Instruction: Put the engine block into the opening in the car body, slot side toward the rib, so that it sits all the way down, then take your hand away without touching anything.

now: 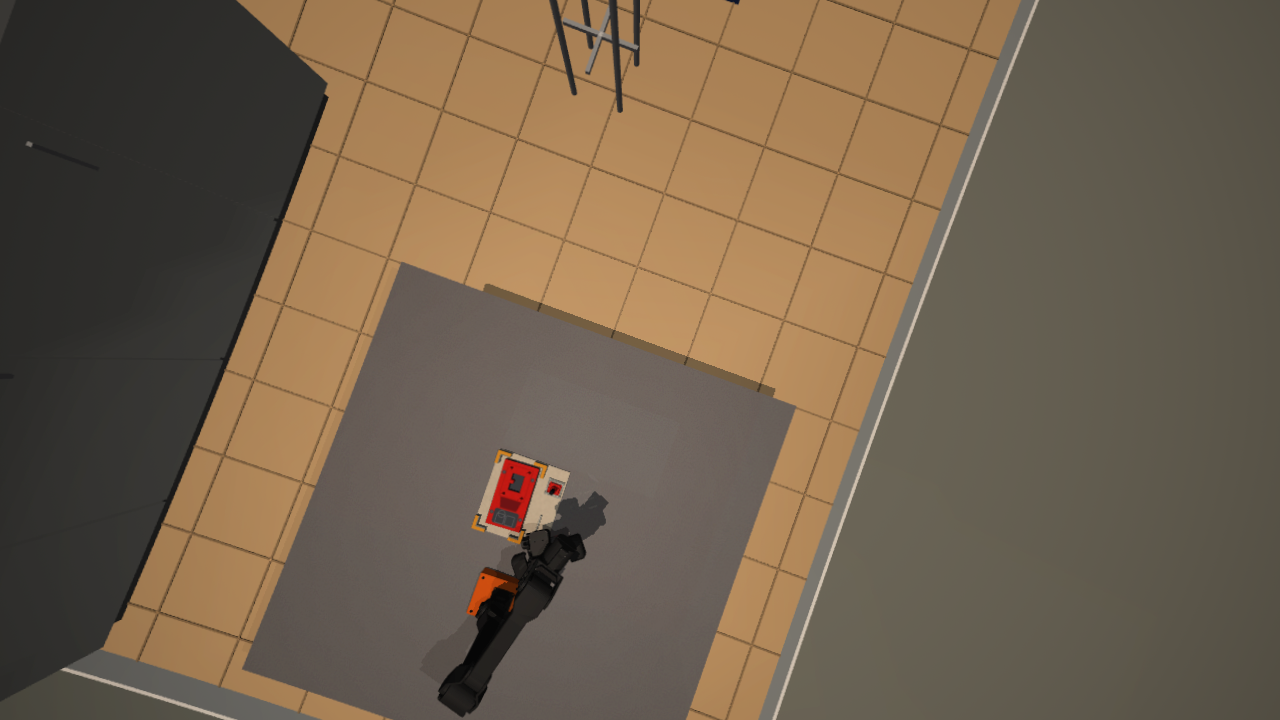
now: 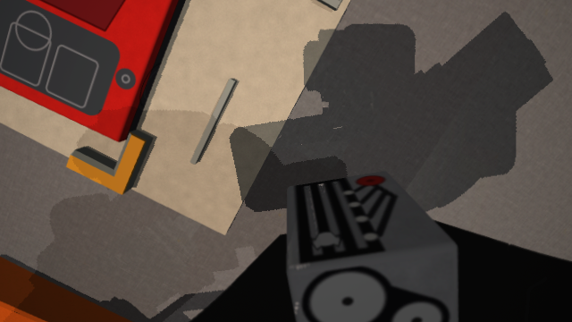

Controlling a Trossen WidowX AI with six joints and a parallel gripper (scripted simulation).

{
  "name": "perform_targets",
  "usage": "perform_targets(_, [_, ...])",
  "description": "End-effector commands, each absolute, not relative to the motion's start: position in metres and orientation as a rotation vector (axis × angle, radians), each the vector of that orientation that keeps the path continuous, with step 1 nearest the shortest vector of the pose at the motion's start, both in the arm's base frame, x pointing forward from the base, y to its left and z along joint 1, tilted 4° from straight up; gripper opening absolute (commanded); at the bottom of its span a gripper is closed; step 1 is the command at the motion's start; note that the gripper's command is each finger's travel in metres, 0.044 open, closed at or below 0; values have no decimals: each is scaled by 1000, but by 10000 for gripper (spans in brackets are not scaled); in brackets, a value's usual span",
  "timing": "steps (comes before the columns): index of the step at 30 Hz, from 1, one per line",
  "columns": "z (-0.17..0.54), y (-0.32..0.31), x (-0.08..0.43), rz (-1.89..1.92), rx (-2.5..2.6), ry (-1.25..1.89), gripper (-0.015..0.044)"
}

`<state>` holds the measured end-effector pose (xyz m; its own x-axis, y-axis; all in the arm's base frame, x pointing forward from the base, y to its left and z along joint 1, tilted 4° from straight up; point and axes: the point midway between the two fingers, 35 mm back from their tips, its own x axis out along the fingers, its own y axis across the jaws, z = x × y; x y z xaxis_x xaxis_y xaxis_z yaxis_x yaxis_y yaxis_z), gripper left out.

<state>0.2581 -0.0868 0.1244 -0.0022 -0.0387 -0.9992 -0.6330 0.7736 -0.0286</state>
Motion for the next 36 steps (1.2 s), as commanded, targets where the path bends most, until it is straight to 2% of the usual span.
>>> perform_targets(1, [125, -87, 256, 523, -552, 1475, 0])
perform_targets(22, [117, -101, 240, 630, -340, 873, 0])
perform_targets(36, [87, -103, 238, 629, -336, 852, 0])
